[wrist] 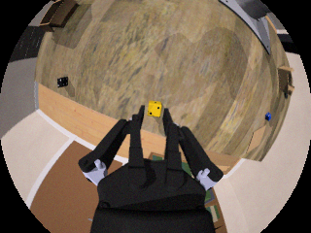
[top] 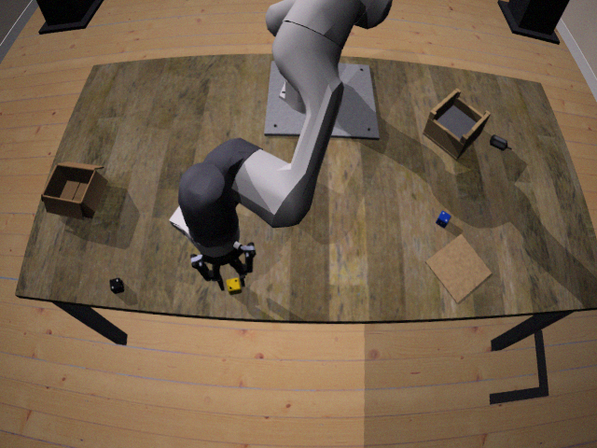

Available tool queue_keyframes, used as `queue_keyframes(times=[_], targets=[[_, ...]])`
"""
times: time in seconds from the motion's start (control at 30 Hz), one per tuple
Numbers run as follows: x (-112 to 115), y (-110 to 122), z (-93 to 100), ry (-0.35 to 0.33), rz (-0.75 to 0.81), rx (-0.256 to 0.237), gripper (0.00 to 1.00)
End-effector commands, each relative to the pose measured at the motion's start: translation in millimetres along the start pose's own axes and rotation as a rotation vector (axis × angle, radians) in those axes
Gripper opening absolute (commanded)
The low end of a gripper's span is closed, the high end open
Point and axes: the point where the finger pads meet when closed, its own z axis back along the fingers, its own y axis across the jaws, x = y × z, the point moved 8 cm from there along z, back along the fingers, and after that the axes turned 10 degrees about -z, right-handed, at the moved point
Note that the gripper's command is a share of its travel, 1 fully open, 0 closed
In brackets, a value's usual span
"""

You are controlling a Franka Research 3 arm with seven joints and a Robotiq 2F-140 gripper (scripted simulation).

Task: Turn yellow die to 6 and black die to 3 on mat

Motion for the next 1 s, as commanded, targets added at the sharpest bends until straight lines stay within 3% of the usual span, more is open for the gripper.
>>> queue_keyframes(times=[0.0,0.47,0.97], targets=[[0,0,-1.0,-0.002,0.0,0.002,0.35],[0,0,-3.1,-0.002,0.0,0.002,0.35],[0,0,-29.9,-0.002,0.0,0.002,0.35]])
